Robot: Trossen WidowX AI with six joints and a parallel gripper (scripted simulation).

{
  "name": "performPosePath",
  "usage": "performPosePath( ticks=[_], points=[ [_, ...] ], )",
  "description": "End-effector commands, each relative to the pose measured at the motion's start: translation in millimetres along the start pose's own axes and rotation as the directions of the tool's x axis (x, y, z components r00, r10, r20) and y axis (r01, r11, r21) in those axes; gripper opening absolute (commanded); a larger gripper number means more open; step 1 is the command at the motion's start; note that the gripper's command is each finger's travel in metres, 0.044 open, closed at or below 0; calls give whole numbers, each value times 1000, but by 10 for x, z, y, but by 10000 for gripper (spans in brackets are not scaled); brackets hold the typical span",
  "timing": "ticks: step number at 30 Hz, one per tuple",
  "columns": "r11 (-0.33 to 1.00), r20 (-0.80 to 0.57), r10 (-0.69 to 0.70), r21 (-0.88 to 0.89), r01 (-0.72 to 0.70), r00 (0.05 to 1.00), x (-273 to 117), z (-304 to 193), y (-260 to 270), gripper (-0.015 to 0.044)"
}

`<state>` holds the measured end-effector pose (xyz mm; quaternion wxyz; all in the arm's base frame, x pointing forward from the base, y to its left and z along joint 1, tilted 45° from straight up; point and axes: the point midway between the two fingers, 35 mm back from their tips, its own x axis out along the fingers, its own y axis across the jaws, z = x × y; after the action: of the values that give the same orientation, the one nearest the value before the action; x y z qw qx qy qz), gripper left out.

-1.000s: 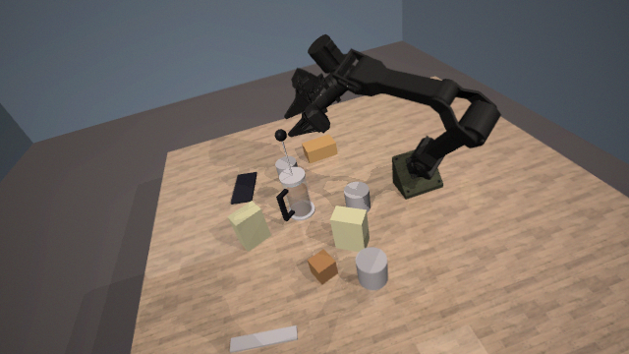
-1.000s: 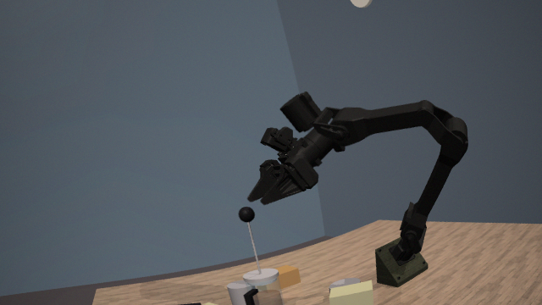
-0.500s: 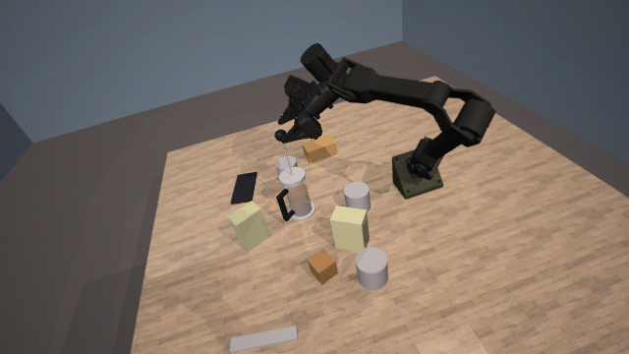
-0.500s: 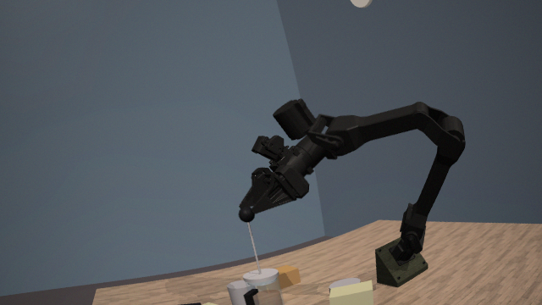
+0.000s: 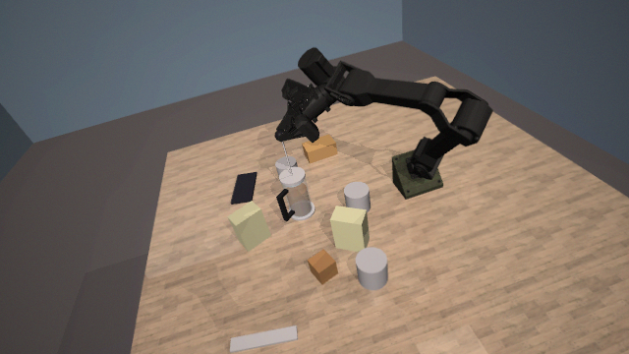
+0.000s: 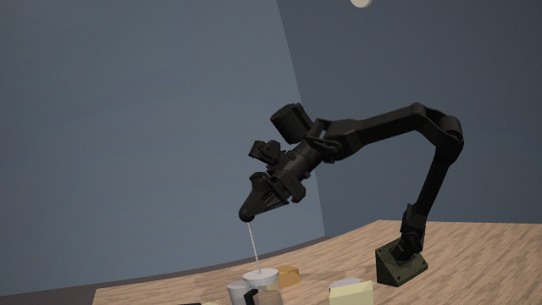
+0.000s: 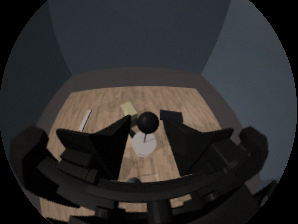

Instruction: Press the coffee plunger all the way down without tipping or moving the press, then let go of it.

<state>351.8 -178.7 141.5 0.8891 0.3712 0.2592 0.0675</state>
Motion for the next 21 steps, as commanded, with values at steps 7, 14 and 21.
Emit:
performPosePath(
  ticks=[7,14,21],
  points=[
    [1000,0,-3,5,3,1000,4,-5,-9,123],
    [1000,0,-4,5,4,1000,22,-24,-13,123],
    [1000,-2,-5,5,5,1000,94,-108,-26,123]
  ],
)
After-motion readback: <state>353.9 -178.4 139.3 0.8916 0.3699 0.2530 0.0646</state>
